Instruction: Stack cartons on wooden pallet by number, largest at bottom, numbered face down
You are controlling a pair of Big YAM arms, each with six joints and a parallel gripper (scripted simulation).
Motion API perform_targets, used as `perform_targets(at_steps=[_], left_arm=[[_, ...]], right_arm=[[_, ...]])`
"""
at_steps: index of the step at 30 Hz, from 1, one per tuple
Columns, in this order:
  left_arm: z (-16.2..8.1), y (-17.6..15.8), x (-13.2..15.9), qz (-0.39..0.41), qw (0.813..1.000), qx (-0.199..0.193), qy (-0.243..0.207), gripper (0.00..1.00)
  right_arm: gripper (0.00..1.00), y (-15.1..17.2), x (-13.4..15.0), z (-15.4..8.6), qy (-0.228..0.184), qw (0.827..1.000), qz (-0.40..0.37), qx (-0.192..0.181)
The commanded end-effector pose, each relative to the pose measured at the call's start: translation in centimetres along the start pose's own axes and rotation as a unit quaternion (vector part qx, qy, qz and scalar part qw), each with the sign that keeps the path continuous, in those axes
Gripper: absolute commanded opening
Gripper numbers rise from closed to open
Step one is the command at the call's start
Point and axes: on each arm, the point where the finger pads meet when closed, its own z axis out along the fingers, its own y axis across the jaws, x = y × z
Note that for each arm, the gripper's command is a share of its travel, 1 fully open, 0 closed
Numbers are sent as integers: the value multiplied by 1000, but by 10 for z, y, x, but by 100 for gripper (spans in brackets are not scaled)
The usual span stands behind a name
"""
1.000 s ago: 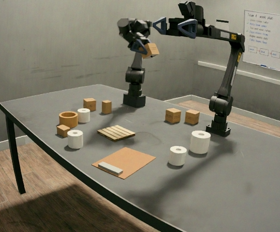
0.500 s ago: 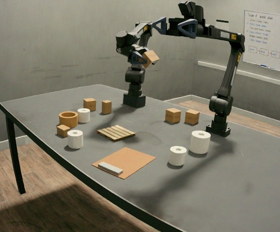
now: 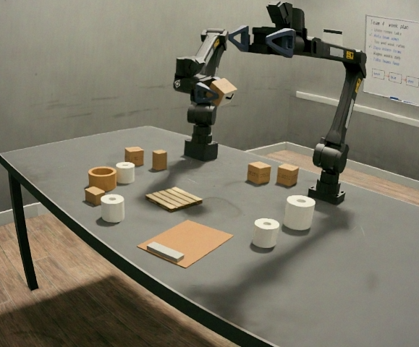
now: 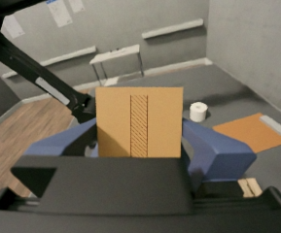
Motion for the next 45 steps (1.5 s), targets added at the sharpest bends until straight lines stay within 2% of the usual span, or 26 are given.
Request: perform_targets(at_steps=[1, 5, 7, 8, 9, 16, 17, 20, 25, 26, 29, 30, 32, 39, 41, 42, 43, 45], left_arm=[[-2, 0, -30, 7, 1000, -1, -29, 100], [-2, 0, -30, 7, 1000, -1, -29, 100], [-2, 0, -30, 7, 1000, -1, -29, 100], [-2, 0, -30, 7, 1000, -1, -29, 100], [-2, 0, -30, 7, 1000, -1, -29, 100], [-2, 0, -30, 7, 1000, -1, -29, 100], [-2, 0, -30, 7, 1000, -1, -29, 100], [-9, 0, -36, -16, 999, 1, -33, 100], [-19, -14, -24, -77, 997, 22, -12, 100], [-24, -19, -3, -106, 994, 30, 10, 100], [-47, -38, 15, -179, 981, 66, 40, 100], [-54, -44, 20, -200, 976, 76, 48, 100], [-66, -55, 28, -239, 964, 95, 63, 100], [-109, -92, 50, -368, 909, 168, 101, 100], [-109, -92, 50, -368, 909, 168, 101, 100], [-114, -97, 35, -387, 899, 181, 94, 100], [-119, -101, 57, -406, 888, 184, 114, 100], [-136, -116, 68, -448, 859, 210, 133, 100]], right_arm=[[55, 2, -5, 3, -43, 999, 7, -6], [55, 8, -20, 0, -84, 995, -52, -9], [55, 8, -20, 0, -84, 995, -52, -9], [55, 11, -41, -1, -104, 991, -88, -14], [55, 14, -45, -2, -112, 988, -102, -15], [55, 14, -46, -3, -114, 988, -107, -15], [55, 18, -63, -2, -122, 985, -120, -18], [55, 19, -67, -4, -123, 984, -128, -16], [55, 15, -63, -3, -120, 985, -123, -14], [55, 15, -63, -3, -120, 985, -123, -14], [55, 15, -63, -3, -120, 985, -123, -14], [55, 15, -52, -5, -115, 987, -112, -12], [55, 15, -52, -5, -115, 987, -112, -12], [55, 15, -52, -5, -115, 987, -112, -12], [55, 15, -52, -5, -115, 987, -112, -12], [55, 15, -52, -5, -115, 987, -112, -12], [55, 15, -52, -5, -115, 987, -112, -12], [55, 15, -52, -5, -115, 987, -112, -12]])
